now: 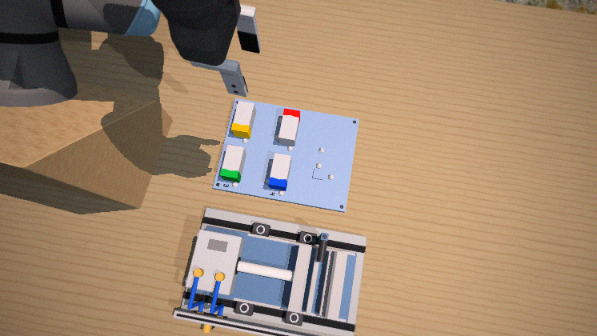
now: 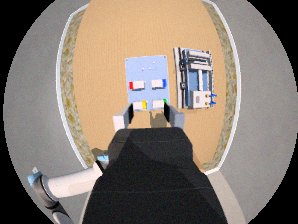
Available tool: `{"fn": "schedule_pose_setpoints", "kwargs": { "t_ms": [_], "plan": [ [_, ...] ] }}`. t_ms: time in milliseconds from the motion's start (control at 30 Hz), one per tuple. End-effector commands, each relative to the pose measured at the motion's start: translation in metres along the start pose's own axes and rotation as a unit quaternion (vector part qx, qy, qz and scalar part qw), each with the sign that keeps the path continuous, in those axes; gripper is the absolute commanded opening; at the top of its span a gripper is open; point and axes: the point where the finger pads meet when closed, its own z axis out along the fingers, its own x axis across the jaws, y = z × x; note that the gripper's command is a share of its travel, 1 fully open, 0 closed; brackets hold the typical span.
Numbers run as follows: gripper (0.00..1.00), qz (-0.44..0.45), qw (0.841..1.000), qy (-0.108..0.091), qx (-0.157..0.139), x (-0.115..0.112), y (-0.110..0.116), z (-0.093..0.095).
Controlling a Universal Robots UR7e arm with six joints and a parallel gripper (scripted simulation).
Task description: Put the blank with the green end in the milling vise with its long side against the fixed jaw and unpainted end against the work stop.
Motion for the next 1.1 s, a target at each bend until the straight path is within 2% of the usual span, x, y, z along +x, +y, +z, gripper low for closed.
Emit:
{"fn": "schedule_pose_setpoints", "kwargs": {
  "t_ms": [0, 400, 567, 967, 1067],
  "plan": [
    [1.0, 0.089, 0.996, 0.001, 0.0, 0.0002, -0.0002, -0.0004],
    [1.0, 0.089, 0.996, 0.001, 0.0, 0.0002, -0.0002, -0.0004],
    [1.0, 0.198, 0.98, 0.001, 0.0, 0.0002, -0.0002, -0.0004],
    [1.0, 0.198, 0.98, 0.001, 0.0, 0.0002, -0.0002, -0.0004],
    [1.0, 0.263, 0.965, 0.001, 0.0, 0.0002, -0.0002, -0.0004]
  ]
}}
